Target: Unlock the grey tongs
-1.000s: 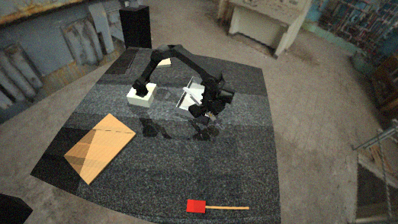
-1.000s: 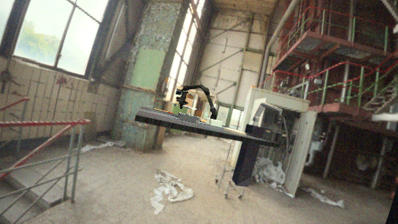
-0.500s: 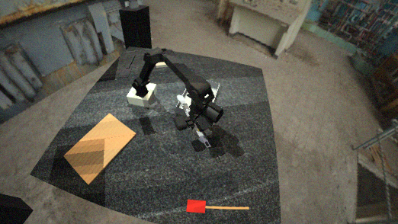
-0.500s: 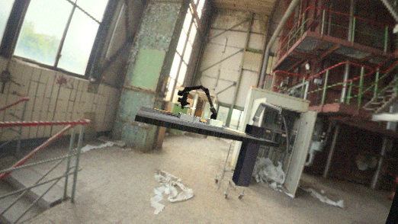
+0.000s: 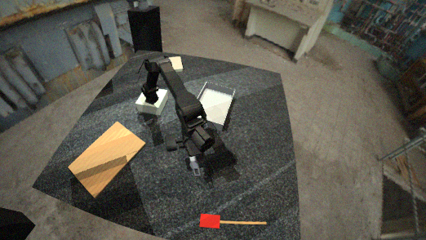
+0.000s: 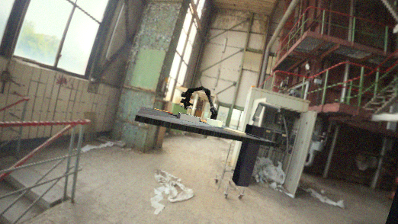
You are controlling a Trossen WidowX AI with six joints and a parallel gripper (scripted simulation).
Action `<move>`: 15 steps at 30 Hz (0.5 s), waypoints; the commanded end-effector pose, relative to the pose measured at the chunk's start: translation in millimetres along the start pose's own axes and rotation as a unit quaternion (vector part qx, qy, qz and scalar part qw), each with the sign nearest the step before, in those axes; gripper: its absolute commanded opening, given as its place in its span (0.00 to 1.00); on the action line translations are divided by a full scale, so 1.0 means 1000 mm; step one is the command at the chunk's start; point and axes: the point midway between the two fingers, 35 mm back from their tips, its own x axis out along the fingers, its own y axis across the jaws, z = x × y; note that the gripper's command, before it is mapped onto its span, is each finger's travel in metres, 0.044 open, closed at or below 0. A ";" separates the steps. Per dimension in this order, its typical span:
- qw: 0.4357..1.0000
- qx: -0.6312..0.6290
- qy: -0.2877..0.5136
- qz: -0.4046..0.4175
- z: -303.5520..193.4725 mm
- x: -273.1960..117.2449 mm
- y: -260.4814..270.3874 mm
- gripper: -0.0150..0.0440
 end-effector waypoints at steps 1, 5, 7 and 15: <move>1.000 0.020 -0.004 -0.003 0.009 -0.002 -0.024 0.00; 1.000 0.022 -0.004 -0.003 0.009 -0.002 -0.026 0.00; 1.000 0.027 -0.004 -0.003 0.011 -0.002 -0.032 0.00; 0.997 0.071 -0.006 -0.005 0.020 -0.003 -0.081 0.00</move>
